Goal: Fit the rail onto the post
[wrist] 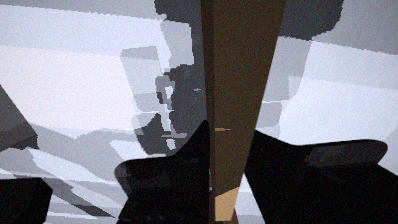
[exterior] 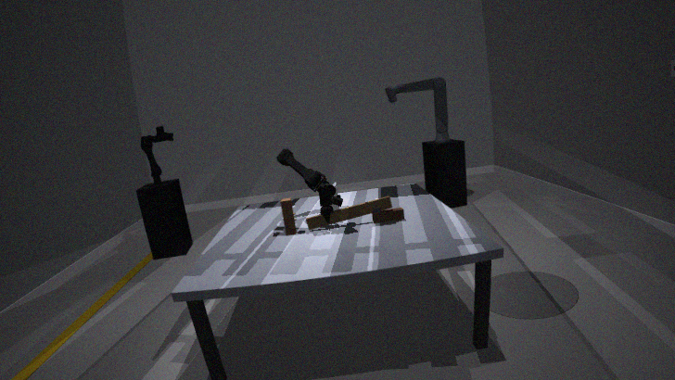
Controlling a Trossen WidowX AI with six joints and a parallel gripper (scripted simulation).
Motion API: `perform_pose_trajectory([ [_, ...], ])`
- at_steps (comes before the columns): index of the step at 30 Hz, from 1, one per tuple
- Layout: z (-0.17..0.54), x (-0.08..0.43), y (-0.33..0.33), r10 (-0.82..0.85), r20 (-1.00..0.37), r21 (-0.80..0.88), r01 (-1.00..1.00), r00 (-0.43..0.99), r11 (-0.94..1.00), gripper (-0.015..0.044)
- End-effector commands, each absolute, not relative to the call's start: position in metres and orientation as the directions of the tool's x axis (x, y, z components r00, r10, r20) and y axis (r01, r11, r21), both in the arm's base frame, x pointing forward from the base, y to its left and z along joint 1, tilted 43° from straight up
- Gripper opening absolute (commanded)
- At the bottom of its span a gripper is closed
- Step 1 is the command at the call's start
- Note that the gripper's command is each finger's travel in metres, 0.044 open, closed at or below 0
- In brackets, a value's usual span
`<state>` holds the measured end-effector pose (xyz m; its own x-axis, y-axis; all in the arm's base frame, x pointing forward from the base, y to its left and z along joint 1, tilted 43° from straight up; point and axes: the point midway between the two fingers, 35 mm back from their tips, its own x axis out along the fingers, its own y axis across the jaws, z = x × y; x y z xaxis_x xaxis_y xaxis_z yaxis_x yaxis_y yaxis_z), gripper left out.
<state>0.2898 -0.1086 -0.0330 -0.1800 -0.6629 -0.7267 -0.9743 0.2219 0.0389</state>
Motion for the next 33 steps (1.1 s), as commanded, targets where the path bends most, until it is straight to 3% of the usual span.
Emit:
perform_pose_trajectory([
  [1,-0.03,0.294,-0.104,-0.66,-0.732,0.032,-0.976,-0.168,0.214,0.0],
  [33,-0.018,0.299,-0.094,-0.659,-0.733,0.032,-0.976,-0.168,0.214,0.0],
])
